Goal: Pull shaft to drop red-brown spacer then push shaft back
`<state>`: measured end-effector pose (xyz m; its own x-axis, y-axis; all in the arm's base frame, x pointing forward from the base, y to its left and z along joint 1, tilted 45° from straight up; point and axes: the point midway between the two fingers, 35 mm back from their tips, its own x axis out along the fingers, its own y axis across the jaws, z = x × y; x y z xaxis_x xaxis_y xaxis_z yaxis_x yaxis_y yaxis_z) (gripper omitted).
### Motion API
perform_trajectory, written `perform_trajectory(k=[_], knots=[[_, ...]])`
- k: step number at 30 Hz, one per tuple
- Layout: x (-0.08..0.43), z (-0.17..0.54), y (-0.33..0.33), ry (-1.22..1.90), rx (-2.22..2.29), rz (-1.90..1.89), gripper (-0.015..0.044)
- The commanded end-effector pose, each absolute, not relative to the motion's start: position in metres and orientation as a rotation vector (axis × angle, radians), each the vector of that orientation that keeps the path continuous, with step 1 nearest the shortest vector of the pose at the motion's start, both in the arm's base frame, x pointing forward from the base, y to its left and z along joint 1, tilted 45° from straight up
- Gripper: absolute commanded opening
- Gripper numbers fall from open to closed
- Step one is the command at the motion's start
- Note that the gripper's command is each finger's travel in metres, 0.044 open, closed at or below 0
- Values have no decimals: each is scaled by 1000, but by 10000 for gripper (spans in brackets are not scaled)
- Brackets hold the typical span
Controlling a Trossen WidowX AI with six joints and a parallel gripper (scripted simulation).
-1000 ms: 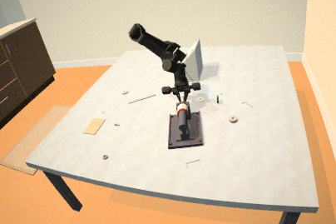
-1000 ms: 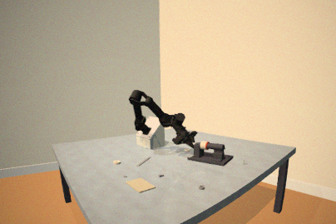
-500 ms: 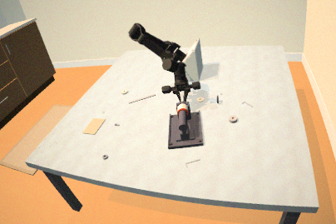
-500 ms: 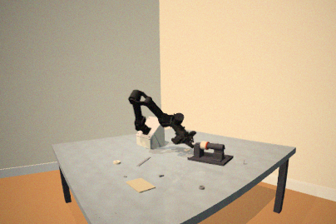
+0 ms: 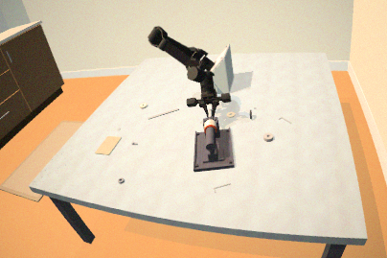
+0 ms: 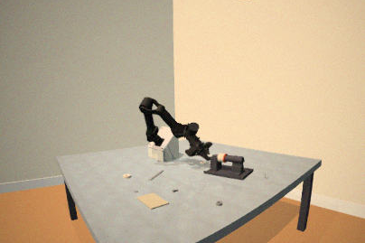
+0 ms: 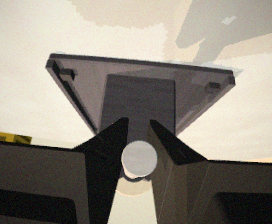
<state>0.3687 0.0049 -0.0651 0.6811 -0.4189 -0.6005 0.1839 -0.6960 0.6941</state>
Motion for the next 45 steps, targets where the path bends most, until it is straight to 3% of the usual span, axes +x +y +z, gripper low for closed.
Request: perform_trajectory(k=[1,45], knots=[[368,-65,5,-182,2124,-1002,0],[363,-64,4,-182,2124,-1003,0]])
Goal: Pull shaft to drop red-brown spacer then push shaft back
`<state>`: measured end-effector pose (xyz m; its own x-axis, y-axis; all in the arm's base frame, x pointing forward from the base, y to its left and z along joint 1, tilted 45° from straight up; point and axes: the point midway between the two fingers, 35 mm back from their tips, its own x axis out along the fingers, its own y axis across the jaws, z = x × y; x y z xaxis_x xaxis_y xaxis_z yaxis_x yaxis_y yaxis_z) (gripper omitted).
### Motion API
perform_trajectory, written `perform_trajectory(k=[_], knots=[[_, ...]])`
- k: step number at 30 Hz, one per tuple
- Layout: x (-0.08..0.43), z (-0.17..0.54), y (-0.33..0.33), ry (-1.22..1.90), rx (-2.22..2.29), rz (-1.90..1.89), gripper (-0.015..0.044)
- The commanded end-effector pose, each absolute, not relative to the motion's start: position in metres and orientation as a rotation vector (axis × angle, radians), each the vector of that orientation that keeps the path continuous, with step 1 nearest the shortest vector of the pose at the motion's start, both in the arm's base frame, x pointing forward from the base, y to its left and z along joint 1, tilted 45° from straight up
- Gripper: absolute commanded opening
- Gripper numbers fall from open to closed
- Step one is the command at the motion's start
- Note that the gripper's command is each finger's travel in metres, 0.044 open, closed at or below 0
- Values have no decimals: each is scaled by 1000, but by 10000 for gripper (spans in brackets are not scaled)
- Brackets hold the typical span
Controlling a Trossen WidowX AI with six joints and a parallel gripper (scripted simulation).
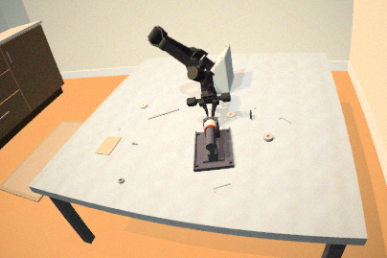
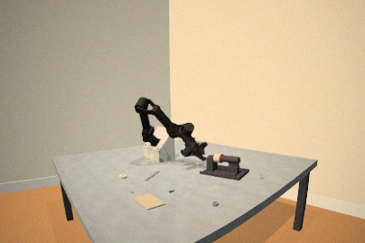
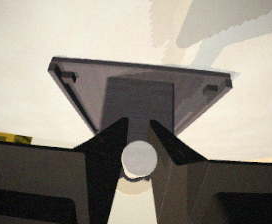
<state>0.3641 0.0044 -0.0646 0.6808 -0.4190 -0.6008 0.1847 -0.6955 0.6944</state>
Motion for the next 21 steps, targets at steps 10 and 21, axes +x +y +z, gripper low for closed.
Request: perform_trajectory(k=[10,21], knots=[[362,-64,4,-182,2124,-1003,0],[361,-64,4,-182,2124,-1003,0]])
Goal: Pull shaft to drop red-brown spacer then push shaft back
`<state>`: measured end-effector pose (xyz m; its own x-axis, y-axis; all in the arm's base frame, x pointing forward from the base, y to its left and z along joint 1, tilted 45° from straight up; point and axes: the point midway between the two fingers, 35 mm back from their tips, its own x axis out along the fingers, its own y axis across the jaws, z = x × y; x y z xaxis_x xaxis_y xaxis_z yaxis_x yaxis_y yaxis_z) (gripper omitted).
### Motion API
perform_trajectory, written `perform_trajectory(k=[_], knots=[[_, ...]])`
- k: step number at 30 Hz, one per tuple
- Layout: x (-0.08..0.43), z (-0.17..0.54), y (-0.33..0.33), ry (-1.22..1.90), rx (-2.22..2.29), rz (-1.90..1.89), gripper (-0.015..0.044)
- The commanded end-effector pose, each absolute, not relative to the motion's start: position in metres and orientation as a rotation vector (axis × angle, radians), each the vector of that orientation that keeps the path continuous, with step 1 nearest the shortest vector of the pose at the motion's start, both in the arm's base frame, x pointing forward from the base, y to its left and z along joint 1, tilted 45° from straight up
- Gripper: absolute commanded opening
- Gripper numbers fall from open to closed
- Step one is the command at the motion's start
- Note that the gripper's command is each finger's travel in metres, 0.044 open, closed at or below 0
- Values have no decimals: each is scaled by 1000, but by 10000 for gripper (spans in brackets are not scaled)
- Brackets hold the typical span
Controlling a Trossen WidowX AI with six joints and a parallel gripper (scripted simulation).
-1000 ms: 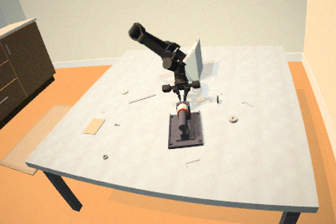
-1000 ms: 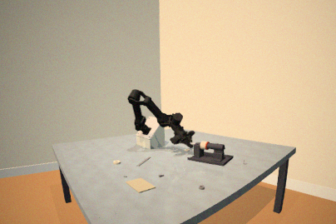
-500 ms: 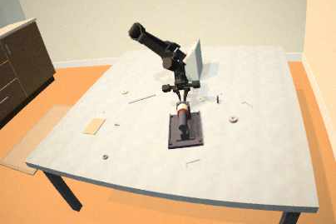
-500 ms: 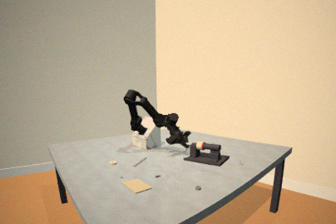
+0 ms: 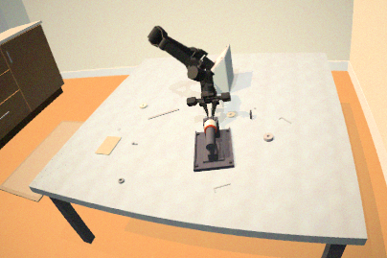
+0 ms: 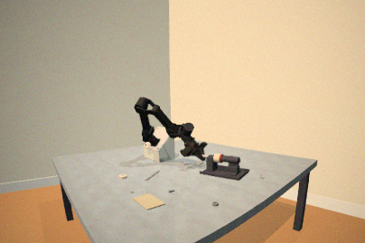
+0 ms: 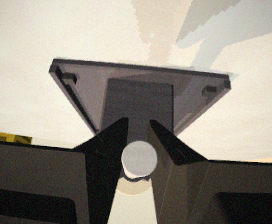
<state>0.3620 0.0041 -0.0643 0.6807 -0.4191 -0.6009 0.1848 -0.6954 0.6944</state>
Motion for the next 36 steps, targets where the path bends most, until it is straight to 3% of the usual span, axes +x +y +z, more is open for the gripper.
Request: perform_trajectory(k=[1,36], knots=[[361,-64,4,-182,2124,-1003,0],[358,-64,3,-182,2124,-1003,0]])
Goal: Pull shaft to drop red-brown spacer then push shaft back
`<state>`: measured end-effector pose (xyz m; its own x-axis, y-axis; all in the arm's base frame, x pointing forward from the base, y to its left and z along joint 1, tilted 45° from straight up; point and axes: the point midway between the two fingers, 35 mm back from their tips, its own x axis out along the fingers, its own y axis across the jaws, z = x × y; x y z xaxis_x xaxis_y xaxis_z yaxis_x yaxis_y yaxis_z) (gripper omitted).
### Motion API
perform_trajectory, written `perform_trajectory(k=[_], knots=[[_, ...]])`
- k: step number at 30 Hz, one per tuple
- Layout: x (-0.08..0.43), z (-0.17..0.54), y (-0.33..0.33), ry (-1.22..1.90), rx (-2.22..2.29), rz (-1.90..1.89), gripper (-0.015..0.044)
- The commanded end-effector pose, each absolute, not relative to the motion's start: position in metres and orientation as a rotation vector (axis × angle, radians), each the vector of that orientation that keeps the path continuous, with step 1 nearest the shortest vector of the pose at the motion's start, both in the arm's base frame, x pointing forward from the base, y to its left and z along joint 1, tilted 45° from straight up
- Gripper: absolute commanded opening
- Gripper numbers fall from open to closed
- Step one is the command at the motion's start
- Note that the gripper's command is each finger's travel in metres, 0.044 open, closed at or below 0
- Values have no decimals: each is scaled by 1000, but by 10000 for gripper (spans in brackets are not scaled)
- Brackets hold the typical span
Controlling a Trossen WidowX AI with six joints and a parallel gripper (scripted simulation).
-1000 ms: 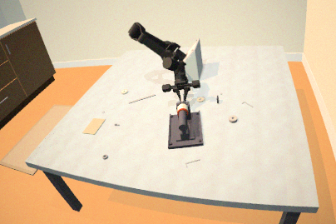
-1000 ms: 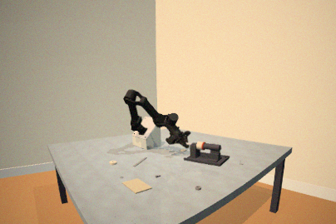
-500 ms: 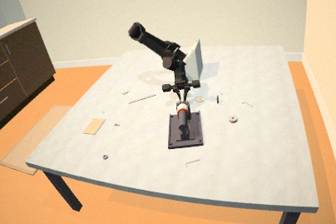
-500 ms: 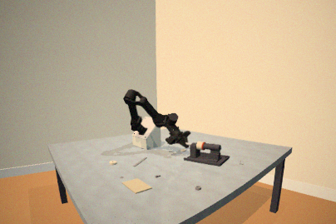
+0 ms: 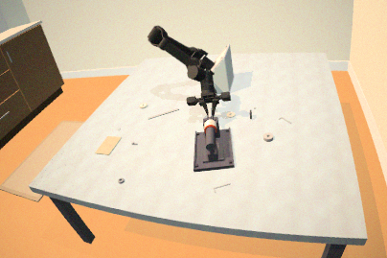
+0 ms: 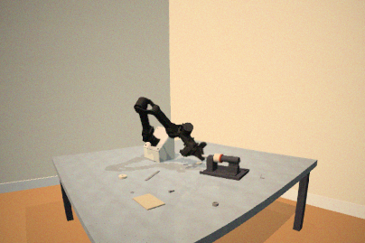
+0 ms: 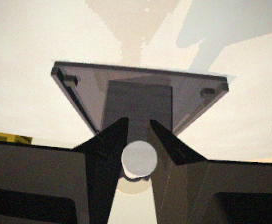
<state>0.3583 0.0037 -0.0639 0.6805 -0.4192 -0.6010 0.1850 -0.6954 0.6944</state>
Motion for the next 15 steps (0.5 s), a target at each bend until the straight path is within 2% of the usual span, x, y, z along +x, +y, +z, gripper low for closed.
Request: perform_trajectory(k=[1,15], knots=[[357,-64,3,-182,2124,-1003,0],[356,-63,3,-182,2124,-1003,0]])
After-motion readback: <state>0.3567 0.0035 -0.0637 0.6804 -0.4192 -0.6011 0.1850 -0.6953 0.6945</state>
